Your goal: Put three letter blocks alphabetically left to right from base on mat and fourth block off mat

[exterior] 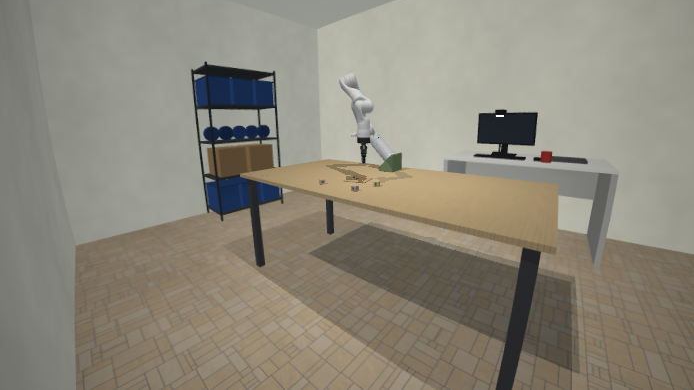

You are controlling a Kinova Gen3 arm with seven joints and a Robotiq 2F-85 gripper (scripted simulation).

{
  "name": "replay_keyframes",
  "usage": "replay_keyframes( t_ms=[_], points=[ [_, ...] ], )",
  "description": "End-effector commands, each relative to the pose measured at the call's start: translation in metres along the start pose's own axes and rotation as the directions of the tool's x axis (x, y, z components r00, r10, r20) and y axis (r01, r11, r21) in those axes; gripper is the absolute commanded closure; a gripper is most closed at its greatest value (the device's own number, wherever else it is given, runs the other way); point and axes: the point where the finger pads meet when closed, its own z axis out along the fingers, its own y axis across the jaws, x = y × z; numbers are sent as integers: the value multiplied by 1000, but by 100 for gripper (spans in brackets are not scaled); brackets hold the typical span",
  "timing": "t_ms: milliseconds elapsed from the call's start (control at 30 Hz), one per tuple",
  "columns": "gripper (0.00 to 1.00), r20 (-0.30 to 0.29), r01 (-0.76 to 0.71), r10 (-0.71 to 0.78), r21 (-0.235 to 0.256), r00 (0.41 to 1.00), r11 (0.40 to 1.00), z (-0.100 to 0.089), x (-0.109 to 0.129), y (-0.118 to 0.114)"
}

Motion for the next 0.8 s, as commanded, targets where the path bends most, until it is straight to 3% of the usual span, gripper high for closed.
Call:
replay_keyframes(
  t_ms=[0, 100, 333, 767],
  points=[
    [0, 7, 1, -1, 11, 1000, 1000, -10, 3, 23],
    [0, 12, 1, -1, 9, 1000, 1000, -8, 3, 41],
    [0, 16, 1, -1, 7, 1000, 1000, -7, 2, 58],
    [0, 17, 1, -1, 7, 1000, 1000, -6, 2, 63]
  ],
)
